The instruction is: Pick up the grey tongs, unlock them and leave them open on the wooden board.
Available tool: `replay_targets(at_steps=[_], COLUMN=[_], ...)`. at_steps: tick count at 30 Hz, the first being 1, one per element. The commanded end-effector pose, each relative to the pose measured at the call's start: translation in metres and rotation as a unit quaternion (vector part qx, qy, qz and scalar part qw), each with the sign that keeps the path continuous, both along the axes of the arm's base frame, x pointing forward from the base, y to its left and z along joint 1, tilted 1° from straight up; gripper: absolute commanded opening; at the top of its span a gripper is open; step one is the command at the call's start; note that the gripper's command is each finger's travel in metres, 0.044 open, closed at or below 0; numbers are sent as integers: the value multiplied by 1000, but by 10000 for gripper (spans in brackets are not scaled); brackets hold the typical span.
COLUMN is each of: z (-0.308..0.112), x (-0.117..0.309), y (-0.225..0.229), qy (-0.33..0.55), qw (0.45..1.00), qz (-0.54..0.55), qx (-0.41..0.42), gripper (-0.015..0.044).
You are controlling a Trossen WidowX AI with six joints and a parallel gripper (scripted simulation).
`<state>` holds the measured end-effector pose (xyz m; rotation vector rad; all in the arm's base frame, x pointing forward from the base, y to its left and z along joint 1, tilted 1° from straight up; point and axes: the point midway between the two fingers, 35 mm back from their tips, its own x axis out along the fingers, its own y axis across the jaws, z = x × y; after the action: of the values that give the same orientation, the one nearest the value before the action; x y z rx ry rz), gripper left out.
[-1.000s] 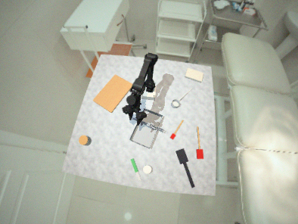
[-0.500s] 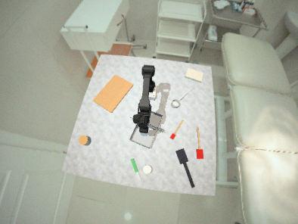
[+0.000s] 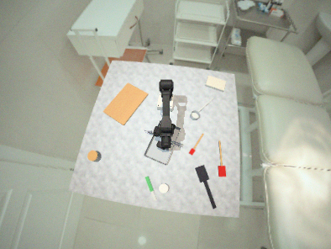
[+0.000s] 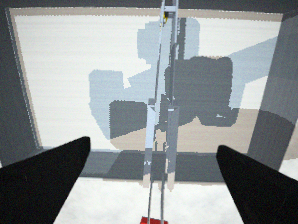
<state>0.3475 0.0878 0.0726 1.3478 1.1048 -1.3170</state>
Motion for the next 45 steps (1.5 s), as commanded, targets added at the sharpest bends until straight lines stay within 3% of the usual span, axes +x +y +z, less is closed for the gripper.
replay_targets(at_steps=[1,45], z=[0,-66], x=[-2,0], y=[-2,-2], qy=[-1,-1], qw=[1000,1000], qz=[-3,-3], qx=[-3,-3], gripper=[440,440])
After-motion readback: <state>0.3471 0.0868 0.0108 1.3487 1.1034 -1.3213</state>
